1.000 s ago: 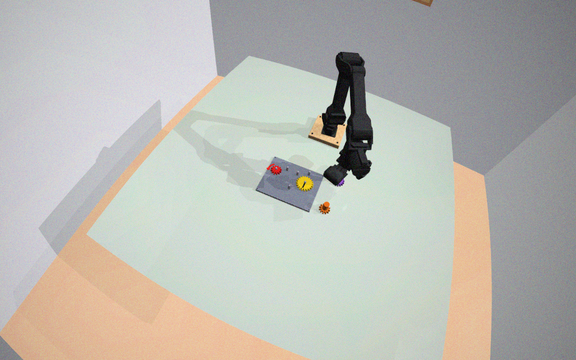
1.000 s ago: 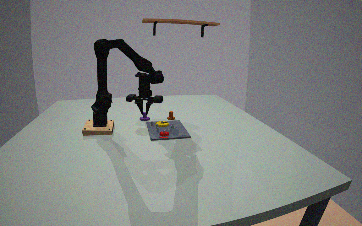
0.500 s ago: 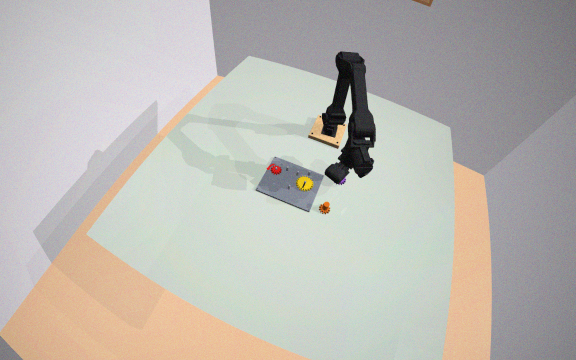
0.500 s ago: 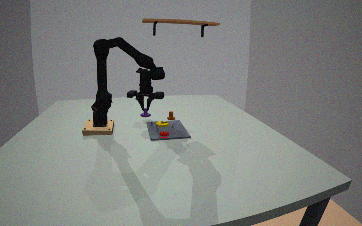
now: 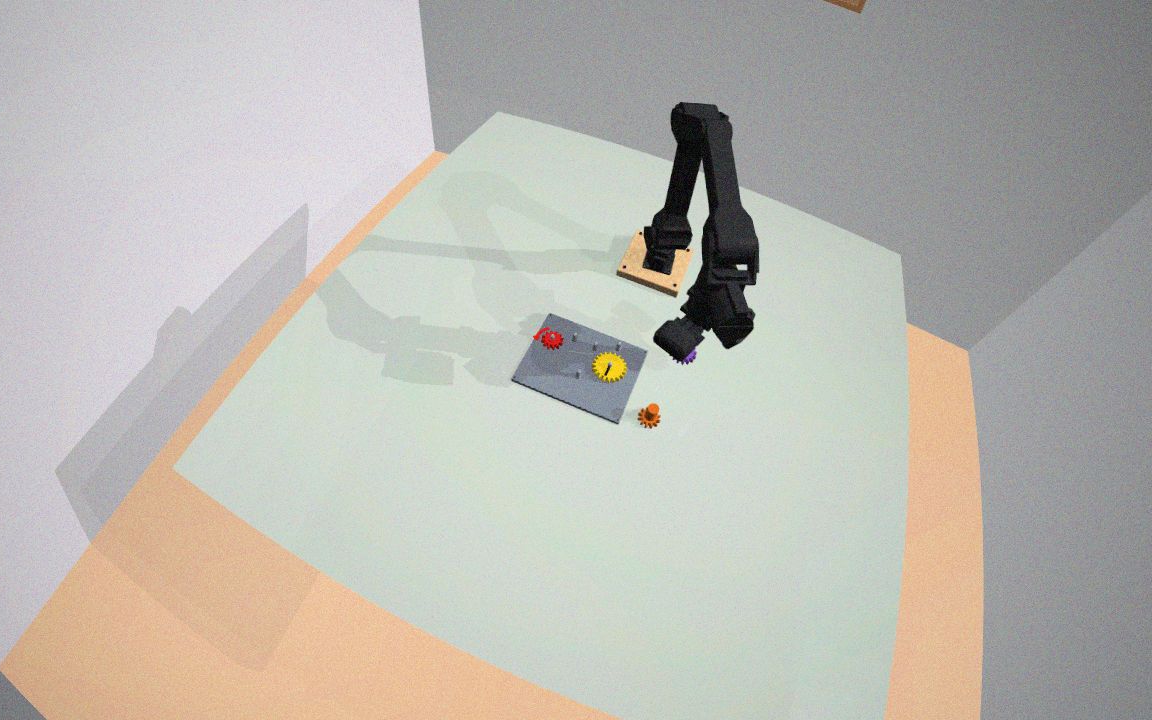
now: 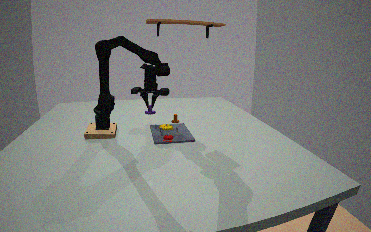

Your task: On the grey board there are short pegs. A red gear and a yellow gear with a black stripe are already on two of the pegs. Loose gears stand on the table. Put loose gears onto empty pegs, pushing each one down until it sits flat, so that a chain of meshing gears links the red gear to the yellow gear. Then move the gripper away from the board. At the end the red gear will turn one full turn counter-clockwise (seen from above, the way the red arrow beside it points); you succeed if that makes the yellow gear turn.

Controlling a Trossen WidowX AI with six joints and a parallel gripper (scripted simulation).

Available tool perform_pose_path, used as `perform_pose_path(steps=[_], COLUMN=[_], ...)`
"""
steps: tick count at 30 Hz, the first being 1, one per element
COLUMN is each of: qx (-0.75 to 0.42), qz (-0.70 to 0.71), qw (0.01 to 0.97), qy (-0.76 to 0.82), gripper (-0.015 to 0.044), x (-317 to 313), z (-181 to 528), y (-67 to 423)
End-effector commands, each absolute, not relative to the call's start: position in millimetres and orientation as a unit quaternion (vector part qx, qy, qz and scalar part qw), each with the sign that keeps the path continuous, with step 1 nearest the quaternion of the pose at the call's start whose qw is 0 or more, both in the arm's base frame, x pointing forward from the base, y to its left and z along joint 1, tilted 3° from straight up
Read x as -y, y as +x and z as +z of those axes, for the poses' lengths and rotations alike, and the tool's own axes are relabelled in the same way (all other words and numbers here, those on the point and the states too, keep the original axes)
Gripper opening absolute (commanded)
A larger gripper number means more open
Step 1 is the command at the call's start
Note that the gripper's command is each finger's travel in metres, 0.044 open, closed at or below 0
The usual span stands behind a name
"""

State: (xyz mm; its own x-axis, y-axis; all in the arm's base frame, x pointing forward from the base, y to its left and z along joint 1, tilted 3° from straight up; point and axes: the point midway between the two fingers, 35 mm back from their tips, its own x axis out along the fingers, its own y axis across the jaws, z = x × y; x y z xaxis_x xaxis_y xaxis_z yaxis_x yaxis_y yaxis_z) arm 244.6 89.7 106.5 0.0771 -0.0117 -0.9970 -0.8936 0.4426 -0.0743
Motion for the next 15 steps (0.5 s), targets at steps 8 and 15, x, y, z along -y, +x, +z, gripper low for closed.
perform_pose_path(steps=[8, 15], qx=[-0.578, -0.578], qz=[0.353, 0.353], qw=[0.623, 0.623], qy=[-0.392, -0.392], gripper=[0.0000, 0.0000], x=[-90.1, -89.9], z=[130.9, 145.1], y=[246.4, 245.6])
